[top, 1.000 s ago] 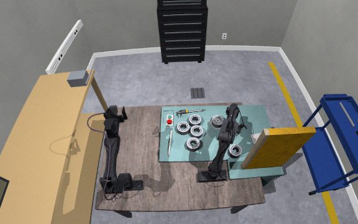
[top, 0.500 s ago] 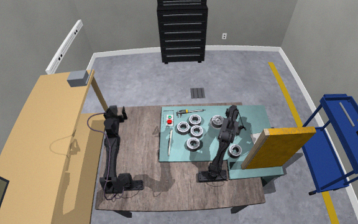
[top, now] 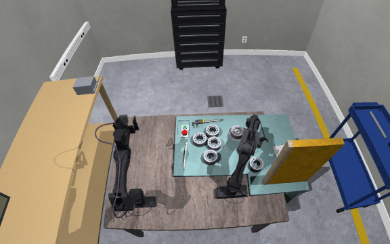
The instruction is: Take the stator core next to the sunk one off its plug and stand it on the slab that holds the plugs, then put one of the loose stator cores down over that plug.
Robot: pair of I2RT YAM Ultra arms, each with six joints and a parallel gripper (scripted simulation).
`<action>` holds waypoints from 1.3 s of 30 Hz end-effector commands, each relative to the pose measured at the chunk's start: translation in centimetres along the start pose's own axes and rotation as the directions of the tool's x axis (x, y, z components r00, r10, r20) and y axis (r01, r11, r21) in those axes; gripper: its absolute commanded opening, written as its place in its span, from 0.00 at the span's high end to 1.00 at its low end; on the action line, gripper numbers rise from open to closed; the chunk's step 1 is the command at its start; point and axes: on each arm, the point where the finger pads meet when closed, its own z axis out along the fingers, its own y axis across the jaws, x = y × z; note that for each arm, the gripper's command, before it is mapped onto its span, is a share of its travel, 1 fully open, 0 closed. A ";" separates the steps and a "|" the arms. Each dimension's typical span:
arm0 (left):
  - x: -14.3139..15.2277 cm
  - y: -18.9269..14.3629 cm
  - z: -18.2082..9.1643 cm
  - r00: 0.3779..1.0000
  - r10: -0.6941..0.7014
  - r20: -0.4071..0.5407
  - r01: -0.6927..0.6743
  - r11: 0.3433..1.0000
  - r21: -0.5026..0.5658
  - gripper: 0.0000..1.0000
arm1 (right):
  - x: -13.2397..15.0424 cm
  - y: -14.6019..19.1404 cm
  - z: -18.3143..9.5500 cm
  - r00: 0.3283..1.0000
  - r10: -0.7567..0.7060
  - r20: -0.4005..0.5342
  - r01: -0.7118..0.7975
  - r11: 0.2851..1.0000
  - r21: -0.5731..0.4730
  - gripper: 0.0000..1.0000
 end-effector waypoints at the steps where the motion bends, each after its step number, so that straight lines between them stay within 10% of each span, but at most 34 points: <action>1: -3.0 0.2 -1.2 0.997 -0.010 0.078 0.011 1.000 -0.009 0.00 | 0.0 0.9 -2.0 1.000 0.009 0.003 -0.009 0.999 -0.047 0.61; 36: -3.0 0.2 -1.2 0.997 -0.010 0.078 0.011 1.000 -0.009 0.00 | 0.0 0.6 -6.8 1.000 0.008 0.006 -0.008 1.000 -0.014 0.61; 39: -3.0 0.2 -1.2 0.997 -0.010 0.078 0.011 1.000 -0.009 0.00 | 1.6 1.4 -8.4 0.988 -0.154 -0.008 0.152 0.978 -0.142 0.61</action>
